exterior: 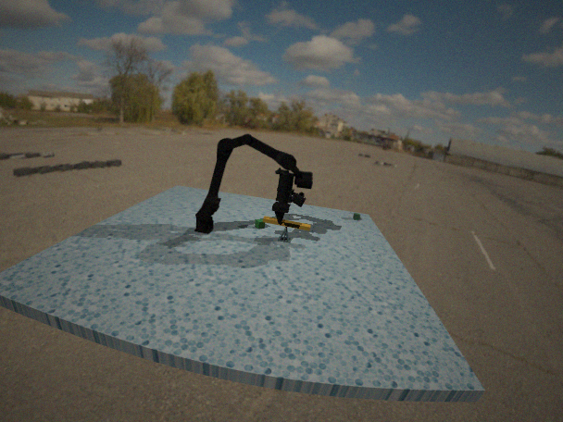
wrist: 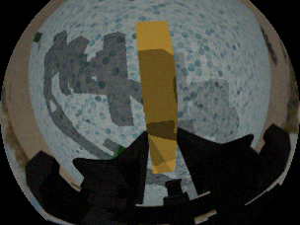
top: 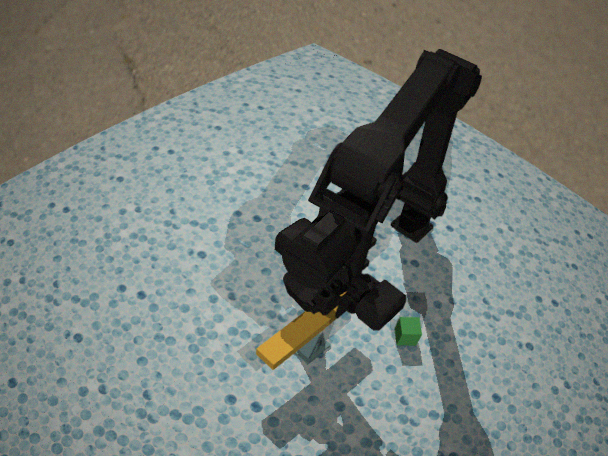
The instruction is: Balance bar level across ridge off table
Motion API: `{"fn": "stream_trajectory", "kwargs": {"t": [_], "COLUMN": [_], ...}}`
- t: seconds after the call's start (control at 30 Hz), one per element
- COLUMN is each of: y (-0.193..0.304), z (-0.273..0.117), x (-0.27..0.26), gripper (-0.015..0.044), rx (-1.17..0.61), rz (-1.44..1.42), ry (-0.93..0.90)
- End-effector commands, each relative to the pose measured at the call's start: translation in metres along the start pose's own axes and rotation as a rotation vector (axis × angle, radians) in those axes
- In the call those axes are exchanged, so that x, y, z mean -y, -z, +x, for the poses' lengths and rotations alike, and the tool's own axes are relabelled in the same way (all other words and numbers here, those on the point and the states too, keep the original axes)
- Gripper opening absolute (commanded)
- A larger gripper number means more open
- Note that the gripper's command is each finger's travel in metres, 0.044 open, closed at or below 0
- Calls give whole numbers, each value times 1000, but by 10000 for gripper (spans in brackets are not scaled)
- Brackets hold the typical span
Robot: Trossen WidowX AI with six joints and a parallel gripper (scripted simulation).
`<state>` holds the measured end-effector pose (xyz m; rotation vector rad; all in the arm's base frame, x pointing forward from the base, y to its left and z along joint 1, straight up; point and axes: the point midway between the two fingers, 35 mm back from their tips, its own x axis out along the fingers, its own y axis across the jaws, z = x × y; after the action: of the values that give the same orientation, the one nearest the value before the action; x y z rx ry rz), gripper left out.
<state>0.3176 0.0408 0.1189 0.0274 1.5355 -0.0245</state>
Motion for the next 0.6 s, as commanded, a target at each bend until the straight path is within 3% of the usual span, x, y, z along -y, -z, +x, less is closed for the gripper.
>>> {"fn": "stream_trajectory", "kwargs": {"t": [0.0, 0.57], "y": [0, 0], "z": [0, 2], "x": [0, 0], "gripper": [0, 0], "rx": [0, 0], "rz": [-1, -1], "ry": [-3, -3]}}
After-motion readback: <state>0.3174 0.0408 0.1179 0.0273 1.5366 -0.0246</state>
